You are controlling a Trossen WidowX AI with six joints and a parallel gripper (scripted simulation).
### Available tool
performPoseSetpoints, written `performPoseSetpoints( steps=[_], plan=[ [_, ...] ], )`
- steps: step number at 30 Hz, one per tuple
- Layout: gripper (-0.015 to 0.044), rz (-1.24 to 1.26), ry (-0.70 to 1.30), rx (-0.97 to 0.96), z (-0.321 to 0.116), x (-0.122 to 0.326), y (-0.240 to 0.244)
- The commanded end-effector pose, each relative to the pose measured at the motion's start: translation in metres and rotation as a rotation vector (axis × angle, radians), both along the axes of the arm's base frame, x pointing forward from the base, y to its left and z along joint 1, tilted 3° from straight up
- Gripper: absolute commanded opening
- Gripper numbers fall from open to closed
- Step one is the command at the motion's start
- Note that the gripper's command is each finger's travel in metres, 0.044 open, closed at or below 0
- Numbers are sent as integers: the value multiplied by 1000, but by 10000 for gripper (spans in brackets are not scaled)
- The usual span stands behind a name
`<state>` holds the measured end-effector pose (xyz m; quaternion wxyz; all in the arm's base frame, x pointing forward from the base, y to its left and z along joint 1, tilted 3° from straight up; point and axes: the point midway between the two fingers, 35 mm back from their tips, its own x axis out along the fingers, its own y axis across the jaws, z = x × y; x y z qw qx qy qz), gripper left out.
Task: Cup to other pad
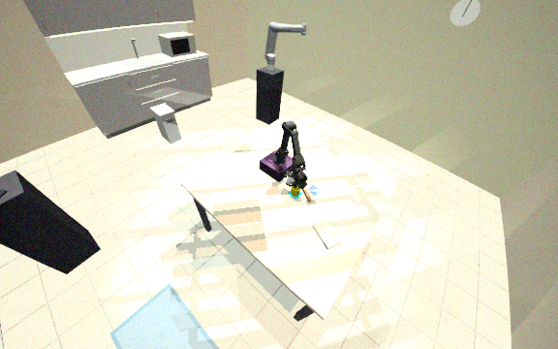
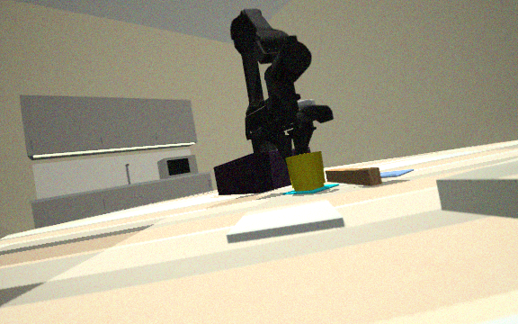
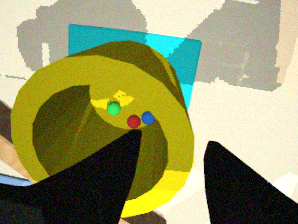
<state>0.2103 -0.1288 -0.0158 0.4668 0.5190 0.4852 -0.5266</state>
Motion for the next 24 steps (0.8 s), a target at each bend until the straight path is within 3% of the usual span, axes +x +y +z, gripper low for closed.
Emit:
performPoseSetpoints(
  steps=[1,24],
  plan=[
    [147,0,-9,-7,10,3,-2],
    [147,2,-2,-5,40,-1,2]
  ],
)
